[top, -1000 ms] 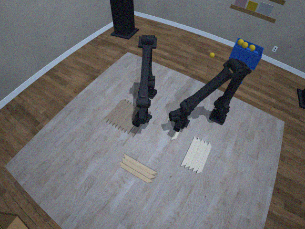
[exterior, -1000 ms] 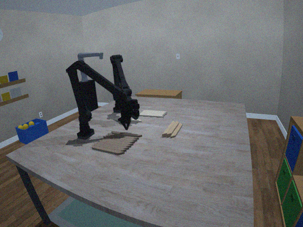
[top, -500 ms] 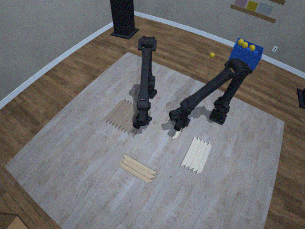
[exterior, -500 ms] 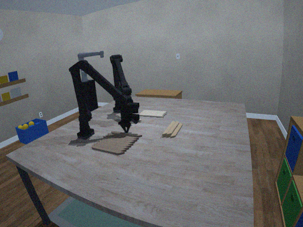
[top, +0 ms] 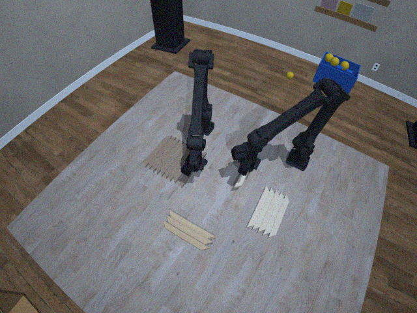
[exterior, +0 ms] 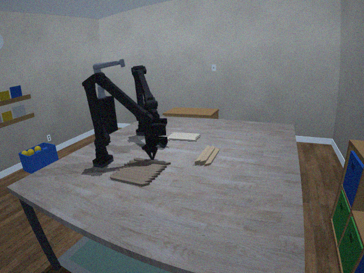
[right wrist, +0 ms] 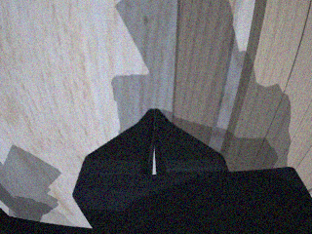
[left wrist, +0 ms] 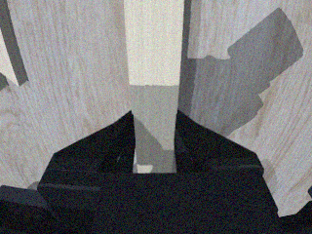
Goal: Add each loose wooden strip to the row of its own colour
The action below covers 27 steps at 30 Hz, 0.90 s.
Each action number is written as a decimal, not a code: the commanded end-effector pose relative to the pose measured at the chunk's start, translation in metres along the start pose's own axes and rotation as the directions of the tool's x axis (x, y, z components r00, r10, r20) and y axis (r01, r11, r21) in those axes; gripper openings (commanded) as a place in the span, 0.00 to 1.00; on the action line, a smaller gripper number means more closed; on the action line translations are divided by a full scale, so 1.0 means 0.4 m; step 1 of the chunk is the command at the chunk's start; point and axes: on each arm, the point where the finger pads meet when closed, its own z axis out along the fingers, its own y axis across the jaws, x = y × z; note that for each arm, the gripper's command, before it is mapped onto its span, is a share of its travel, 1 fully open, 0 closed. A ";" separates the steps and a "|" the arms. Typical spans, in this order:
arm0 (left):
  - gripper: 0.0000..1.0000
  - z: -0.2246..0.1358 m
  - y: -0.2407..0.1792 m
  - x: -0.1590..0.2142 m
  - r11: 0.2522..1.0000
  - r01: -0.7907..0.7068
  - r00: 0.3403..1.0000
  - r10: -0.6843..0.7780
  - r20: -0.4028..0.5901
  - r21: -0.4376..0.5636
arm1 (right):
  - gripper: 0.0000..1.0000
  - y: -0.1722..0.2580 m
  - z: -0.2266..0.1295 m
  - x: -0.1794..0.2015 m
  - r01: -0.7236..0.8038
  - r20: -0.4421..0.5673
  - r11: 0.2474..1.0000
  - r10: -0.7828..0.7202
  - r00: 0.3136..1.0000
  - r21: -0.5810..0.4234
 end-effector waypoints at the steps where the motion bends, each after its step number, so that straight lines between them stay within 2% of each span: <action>1: 0.00 -0.030 -0.027 -0.059 1.000 -0.002 1.000 0.001 0.023 0.017 | 0.01 -0.017 -0.003 -0.019 -0.001 0.018 1.000 0.001 1.000 -0.008; 16: 0.00 -0.017 0.022 -0.195 0.999 -0.035 0.999 0.033 0.042 0.032 | 0.01 -0.049 -0.017 -0.026 -0.001 0.035 1.000 0.001 0.999 -0.013; 27: 0.00 0.001 0.130 -0.340 0.999 -0.041 0.998 0.039 0.043 0.026 | 0.01 -0.070 -0.017 -0.018 0.002 0.023 1.000 -0.001 1.000 -0.009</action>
